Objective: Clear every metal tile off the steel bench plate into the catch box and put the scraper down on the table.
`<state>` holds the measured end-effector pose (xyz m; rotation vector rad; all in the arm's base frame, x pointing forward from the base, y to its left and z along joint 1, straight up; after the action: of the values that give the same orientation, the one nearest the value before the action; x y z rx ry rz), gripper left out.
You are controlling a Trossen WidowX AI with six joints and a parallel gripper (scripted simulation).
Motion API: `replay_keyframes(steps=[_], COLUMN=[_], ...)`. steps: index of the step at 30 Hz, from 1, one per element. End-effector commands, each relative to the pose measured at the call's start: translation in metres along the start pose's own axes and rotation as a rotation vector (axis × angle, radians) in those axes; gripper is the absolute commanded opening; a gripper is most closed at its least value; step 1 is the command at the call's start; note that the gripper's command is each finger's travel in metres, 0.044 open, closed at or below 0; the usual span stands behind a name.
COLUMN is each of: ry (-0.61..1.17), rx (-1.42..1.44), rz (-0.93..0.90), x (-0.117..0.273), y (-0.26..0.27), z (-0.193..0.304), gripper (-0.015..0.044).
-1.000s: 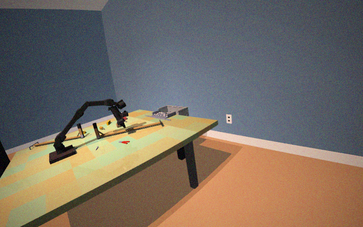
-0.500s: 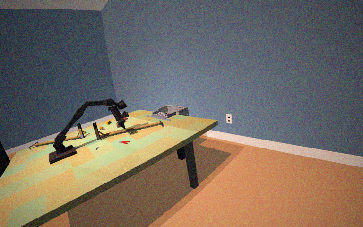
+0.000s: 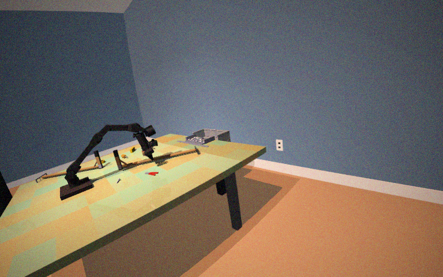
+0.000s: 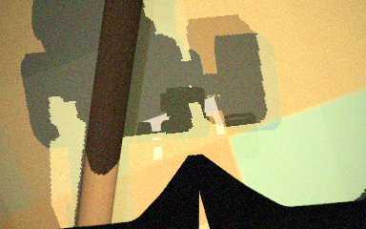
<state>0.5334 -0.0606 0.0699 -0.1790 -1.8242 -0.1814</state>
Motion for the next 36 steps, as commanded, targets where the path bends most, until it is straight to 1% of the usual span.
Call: replay_keyframes(steps=[1, 6, 36], ry=[0.013, 0.013, -0.012], rx=[0.006, 0.006, 0.005], rz=[0.001, 0.004, -0.002], x=[-0.012, -0.022, -0.024], y=[0.0, 0.0, 0.025], z=[0.005, 0.007, 0.002], gripper=[0.0, 0.0, 0.0])
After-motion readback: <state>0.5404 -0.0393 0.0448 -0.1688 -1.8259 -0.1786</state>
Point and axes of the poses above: the point midway between the two fingers, 35 mm back from their tips, its own x axis back along the fingers, its own y axis across the jaws, z = x × y, the point moved 1 cm from there along x, back along the fingers, and after that the axes turned 6 degrees about -x, right-handed, at the moved point
